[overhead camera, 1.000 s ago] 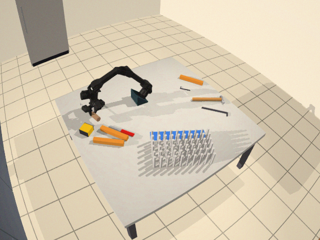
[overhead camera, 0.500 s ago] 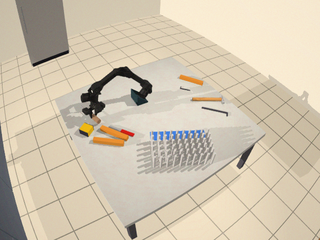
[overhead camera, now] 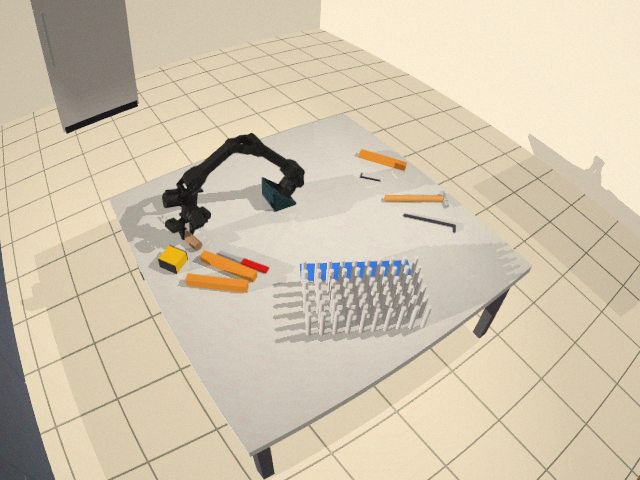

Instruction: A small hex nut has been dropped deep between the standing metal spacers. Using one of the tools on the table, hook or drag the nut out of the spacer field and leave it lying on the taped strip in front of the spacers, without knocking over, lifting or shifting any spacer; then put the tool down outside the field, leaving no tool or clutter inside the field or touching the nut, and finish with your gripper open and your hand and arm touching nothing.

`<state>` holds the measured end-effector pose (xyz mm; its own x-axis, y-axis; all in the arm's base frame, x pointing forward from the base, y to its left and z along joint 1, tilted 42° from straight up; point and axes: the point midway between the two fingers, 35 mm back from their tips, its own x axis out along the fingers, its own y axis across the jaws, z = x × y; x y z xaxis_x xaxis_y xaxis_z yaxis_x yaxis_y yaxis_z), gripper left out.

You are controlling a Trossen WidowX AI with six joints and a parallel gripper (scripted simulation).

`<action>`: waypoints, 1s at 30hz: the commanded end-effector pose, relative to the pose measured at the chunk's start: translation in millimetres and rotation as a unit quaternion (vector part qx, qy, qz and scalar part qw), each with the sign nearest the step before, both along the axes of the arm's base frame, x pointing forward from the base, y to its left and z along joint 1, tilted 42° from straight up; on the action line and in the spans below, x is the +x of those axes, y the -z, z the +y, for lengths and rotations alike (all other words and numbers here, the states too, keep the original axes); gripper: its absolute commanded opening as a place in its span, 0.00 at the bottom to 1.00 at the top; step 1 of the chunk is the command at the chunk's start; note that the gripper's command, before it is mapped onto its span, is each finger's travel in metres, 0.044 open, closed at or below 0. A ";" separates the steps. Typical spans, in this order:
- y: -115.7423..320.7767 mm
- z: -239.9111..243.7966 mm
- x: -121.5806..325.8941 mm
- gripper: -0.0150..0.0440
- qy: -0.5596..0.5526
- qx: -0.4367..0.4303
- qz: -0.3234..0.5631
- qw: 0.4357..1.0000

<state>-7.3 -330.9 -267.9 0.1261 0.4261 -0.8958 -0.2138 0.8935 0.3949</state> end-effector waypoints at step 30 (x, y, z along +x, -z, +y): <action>-53.8 -44.2 -5.0 1.00 0.000 -0.001 0.000 1.000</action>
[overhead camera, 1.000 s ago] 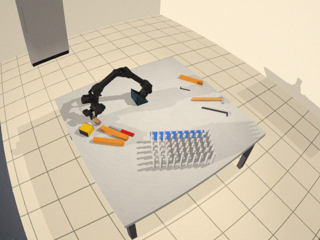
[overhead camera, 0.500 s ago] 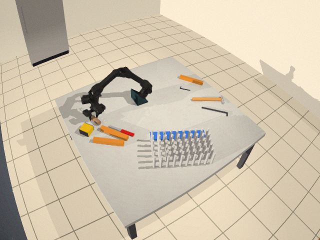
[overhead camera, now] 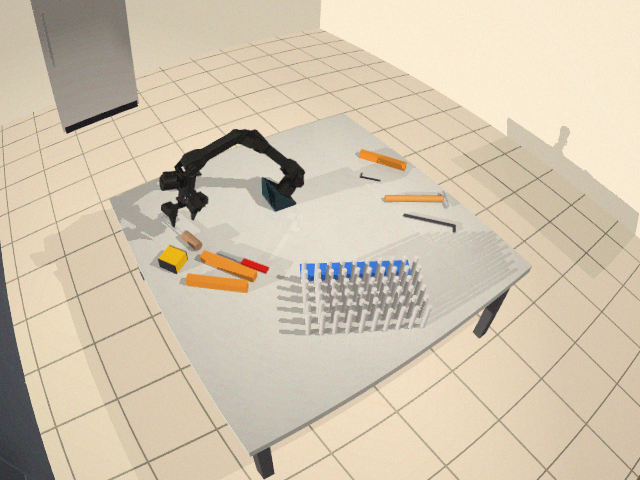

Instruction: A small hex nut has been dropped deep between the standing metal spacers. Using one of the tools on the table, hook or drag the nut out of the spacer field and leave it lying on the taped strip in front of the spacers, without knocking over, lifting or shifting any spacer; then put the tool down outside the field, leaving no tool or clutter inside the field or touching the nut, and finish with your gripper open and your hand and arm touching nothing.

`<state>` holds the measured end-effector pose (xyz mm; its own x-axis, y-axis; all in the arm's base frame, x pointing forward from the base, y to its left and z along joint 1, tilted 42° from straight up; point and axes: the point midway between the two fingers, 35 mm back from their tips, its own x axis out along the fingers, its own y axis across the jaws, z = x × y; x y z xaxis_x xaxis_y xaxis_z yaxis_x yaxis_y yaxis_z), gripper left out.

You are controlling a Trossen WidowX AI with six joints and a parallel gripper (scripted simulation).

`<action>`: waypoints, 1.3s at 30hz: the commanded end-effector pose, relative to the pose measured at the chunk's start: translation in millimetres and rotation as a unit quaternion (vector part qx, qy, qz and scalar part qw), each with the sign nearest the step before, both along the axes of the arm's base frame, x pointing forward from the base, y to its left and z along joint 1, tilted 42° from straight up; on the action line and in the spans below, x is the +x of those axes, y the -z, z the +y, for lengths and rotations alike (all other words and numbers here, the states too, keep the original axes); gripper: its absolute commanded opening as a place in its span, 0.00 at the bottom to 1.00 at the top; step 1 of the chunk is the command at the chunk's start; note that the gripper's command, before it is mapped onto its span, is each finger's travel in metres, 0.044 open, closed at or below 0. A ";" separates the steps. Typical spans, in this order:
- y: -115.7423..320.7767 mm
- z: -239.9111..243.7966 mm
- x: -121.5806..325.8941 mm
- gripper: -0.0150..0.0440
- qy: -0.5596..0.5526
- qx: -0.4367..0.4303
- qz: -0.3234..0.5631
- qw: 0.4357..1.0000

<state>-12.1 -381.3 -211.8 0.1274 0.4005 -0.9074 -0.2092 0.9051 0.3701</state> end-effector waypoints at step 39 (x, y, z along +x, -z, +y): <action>-7.8 11.7 44.8 0.73 -0.074 -0.045 0.181 0.980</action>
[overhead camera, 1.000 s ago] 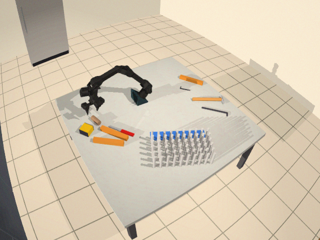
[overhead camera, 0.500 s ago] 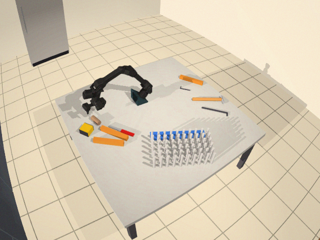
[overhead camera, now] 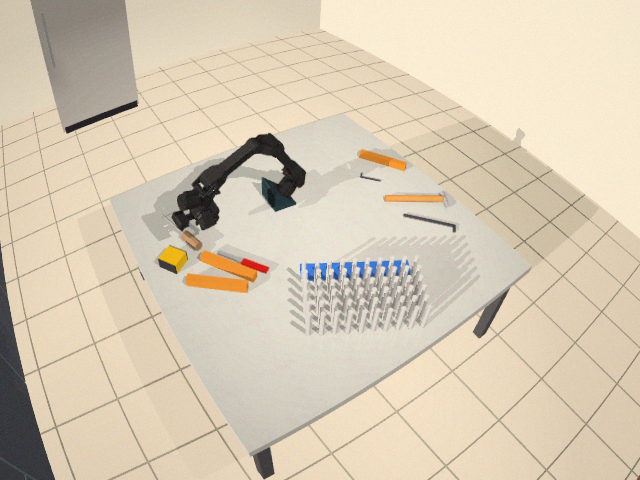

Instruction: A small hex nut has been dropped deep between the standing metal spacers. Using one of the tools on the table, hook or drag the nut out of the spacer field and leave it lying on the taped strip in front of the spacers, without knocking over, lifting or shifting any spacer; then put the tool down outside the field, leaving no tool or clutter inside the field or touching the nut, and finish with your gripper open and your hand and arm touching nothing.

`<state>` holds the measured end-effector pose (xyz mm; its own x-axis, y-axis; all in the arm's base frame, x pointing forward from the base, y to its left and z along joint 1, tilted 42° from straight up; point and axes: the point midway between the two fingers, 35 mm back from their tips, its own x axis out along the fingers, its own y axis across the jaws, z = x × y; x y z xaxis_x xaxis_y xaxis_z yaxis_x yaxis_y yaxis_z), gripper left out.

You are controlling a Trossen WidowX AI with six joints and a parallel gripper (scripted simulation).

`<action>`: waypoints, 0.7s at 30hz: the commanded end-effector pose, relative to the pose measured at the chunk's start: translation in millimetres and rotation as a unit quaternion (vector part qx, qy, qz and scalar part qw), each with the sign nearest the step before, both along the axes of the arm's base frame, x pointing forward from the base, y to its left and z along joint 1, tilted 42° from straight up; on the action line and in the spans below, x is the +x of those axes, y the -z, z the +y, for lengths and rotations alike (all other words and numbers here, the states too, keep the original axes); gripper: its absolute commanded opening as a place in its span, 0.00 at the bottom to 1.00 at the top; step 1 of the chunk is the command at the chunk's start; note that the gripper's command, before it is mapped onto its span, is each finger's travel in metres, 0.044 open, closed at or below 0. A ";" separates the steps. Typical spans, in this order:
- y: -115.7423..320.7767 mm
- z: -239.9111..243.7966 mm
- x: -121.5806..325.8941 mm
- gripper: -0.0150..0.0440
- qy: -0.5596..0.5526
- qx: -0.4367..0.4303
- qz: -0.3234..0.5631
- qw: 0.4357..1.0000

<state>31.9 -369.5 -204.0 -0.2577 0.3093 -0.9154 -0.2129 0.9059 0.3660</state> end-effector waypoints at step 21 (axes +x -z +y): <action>15.4 10.8 3.0 0.73 0.000 -0.002 0.002 1.000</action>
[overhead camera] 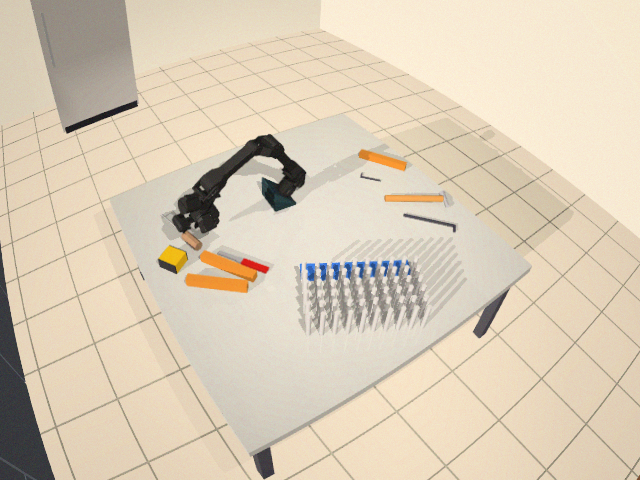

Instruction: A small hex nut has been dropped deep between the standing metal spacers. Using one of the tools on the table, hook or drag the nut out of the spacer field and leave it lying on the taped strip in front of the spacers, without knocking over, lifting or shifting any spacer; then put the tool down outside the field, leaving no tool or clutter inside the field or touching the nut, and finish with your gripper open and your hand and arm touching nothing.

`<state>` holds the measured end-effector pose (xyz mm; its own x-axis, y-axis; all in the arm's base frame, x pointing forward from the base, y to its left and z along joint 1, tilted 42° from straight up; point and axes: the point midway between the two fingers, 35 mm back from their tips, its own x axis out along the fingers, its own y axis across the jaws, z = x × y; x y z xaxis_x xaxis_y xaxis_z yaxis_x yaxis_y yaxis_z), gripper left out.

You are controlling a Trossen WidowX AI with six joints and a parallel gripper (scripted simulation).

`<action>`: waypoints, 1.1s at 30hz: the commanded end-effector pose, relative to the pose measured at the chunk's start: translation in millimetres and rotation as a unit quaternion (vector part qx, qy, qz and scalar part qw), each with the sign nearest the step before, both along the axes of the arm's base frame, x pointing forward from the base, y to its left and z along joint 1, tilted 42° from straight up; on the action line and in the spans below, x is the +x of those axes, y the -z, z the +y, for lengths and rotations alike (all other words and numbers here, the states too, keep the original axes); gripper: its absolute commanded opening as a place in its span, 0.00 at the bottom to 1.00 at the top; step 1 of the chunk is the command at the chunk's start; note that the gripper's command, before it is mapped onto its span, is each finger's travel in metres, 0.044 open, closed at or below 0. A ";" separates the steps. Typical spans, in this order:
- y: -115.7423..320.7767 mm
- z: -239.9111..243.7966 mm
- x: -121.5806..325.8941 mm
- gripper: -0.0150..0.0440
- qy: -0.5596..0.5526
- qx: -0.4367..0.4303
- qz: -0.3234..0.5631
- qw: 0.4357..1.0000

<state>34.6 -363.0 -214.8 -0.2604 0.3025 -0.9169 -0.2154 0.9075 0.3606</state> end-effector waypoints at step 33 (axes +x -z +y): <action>43.2 38.0 4.2 0.73 0.002 0.002 0.001 1.000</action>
